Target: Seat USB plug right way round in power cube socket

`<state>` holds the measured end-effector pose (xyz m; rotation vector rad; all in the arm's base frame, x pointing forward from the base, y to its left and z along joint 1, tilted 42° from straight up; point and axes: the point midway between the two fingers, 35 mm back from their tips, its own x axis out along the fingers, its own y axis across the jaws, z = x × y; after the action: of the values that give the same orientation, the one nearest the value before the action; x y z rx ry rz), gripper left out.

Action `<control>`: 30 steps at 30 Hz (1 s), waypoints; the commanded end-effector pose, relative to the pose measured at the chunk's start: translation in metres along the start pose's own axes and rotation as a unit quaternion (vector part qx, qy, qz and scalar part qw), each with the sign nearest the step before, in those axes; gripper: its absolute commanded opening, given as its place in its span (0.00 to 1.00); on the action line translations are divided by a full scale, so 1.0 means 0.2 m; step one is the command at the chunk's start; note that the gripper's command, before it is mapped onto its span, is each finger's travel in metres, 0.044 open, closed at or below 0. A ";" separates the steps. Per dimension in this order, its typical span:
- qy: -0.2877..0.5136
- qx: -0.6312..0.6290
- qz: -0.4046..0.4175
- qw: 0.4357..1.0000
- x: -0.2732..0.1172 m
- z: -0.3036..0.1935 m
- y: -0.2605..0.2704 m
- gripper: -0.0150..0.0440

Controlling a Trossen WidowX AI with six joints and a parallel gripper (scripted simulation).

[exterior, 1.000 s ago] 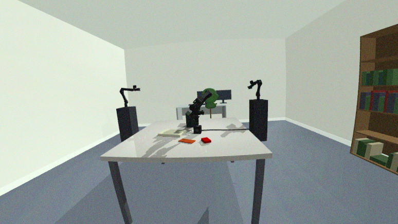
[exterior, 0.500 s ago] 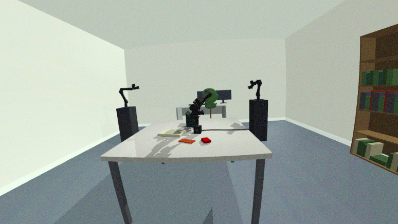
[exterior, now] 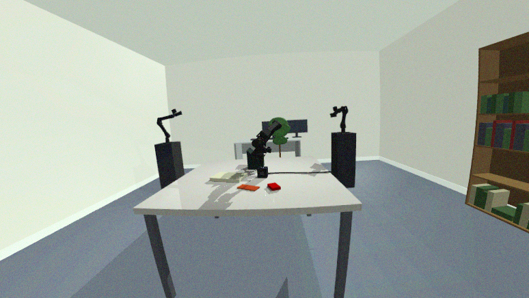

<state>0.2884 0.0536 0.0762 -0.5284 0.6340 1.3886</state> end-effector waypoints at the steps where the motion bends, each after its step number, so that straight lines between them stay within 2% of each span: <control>1: -0.001 0.000 0.002 1.000 0.01 0.00 0.00 0.25; 26: -0.001 0.000 0.002 1.000 0.01 0.00 0.00 0.25; 30: 0.000 -0.001 0.000 1.000 0.00 0.00 0.00 0.42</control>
<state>0.2883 0.0542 0.0755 -0.5292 0.6338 1.3906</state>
